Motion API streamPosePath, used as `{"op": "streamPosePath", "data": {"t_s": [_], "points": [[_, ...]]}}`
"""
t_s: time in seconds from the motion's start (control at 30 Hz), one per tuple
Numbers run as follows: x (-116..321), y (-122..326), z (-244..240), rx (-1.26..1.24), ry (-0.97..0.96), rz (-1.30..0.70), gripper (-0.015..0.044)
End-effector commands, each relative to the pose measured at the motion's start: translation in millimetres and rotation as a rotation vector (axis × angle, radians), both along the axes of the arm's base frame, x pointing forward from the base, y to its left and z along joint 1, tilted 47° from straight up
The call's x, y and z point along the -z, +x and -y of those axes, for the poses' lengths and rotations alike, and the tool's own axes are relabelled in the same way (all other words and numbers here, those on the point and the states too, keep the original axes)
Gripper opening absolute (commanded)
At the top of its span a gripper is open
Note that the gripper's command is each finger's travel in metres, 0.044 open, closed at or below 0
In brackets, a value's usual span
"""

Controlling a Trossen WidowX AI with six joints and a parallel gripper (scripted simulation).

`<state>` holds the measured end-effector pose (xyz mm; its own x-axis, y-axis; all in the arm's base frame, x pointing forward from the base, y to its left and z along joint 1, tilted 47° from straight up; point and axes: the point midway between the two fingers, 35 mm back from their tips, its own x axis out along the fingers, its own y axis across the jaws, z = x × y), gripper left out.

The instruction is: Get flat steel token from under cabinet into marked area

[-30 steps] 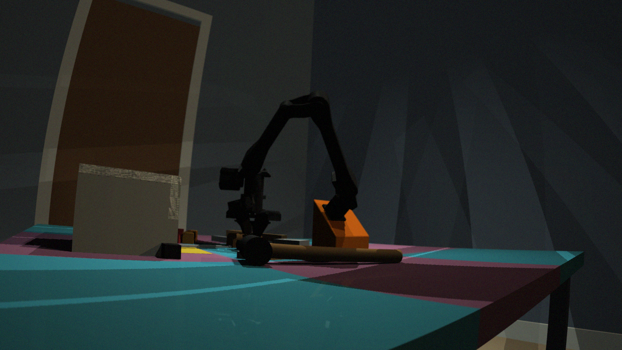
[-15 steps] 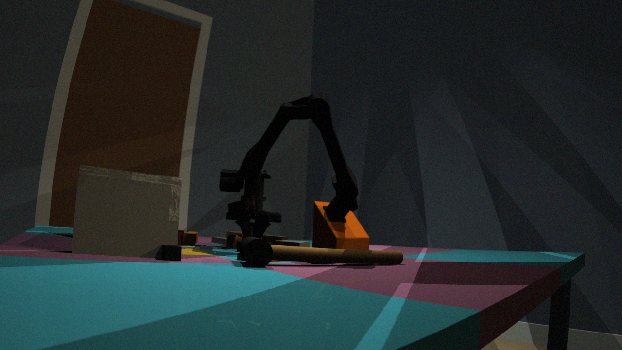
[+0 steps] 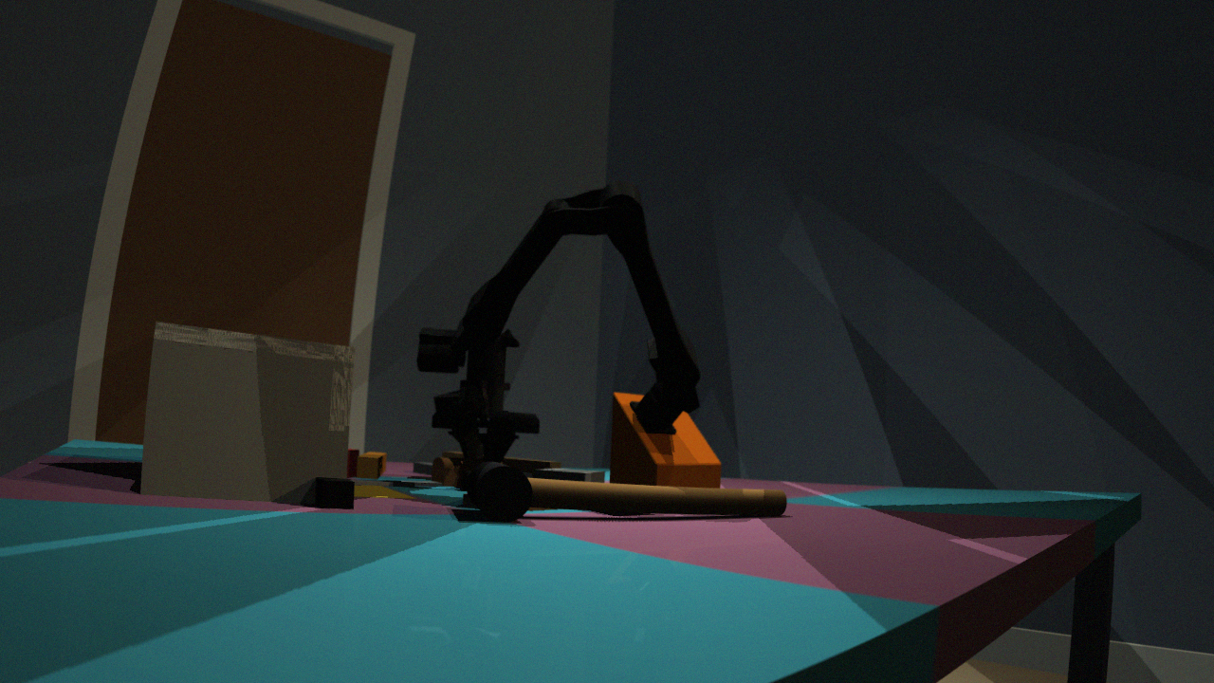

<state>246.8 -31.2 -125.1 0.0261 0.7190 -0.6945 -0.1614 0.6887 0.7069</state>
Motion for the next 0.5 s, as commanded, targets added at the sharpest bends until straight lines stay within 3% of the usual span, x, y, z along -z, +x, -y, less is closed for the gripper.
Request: {"op": "streamPosePath", "data": {"t_s": [0.0, 0.47], "points": [[-1.0, 8.0, -0.4, 0.002, 0.000, 0.002, 0.0000], [-4.2, 28.4, -2.5, 0.003, 0.000, 0.003, 0.0000]]}}
